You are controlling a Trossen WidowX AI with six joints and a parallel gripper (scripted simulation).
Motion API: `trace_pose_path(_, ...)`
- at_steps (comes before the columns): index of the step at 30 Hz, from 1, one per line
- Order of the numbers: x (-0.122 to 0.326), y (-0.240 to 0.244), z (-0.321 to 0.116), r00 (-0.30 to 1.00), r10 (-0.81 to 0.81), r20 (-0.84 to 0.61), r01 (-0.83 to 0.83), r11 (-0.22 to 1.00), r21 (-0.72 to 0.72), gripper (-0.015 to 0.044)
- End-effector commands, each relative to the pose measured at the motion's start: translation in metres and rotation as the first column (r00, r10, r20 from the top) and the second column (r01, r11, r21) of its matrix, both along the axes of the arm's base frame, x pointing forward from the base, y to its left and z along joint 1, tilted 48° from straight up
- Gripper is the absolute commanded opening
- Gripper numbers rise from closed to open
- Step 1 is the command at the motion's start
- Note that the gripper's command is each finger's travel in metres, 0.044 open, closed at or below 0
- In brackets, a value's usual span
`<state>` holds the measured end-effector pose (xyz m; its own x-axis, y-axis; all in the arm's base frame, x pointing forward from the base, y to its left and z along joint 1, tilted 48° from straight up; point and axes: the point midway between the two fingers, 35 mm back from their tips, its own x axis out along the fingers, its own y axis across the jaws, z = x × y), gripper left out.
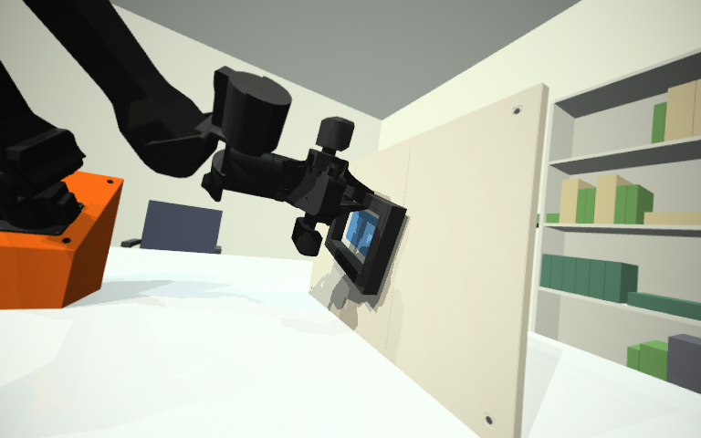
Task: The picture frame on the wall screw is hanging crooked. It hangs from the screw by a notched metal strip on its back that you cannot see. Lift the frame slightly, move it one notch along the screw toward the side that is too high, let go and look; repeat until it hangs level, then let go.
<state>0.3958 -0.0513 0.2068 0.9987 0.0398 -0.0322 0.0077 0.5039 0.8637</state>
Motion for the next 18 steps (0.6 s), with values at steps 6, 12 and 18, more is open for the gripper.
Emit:
trace_pose_path(6,-0.0002,0.0056,-0.0020,1.000,0.008,0.003,-0.008,1.000,0.006,0.0000)
trace_pose_path(12,-0.0002,0.0064,-0.0013,1.000,0.008,0.003,-0.008,1.000,0.006,0.0000)
trace_pose_path(18,-0.0002,0.0061,-0.0017,1.000,0.008,0.003,-0.008,1.000,0.006,0.0000)
